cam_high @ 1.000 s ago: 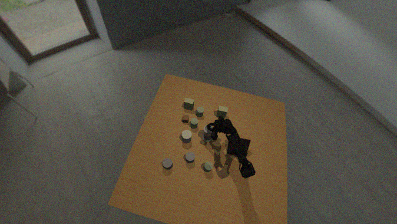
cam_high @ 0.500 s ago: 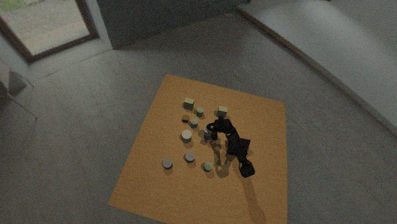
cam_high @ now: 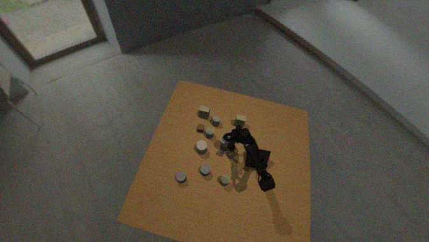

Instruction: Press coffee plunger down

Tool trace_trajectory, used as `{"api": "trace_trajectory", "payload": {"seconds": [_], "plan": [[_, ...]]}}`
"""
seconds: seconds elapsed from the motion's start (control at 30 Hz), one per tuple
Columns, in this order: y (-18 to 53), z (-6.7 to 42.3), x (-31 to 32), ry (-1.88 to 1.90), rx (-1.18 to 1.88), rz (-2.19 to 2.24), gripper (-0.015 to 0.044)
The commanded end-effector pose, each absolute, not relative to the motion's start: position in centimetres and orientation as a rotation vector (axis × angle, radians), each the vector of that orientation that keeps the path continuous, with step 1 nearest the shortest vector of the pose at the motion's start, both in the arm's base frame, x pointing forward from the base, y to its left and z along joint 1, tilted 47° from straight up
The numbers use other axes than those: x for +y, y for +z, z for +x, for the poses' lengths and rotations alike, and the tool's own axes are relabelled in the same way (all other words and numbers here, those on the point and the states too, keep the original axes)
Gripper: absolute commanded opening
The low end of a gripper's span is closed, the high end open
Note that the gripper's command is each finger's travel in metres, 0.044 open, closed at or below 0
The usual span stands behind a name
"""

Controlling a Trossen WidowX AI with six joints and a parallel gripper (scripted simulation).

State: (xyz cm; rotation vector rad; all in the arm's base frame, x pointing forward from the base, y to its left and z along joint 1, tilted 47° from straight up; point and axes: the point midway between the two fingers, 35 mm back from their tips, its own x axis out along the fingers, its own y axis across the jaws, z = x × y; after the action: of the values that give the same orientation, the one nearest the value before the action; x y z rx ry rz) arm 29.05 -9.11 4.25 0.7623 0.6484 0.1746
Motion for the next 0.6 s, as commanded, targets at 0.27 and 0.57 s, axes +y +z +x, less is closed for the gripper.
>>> {"api": "trace_trajectory", "payload": {"seconds": [0.27,0.57], "plan": [[4.24,29.06,-9.11,0.175,0.648,0.762,0.0131],[4.24,29.06,-9.11,0.175,0.648,0.762,0.0315]]}}
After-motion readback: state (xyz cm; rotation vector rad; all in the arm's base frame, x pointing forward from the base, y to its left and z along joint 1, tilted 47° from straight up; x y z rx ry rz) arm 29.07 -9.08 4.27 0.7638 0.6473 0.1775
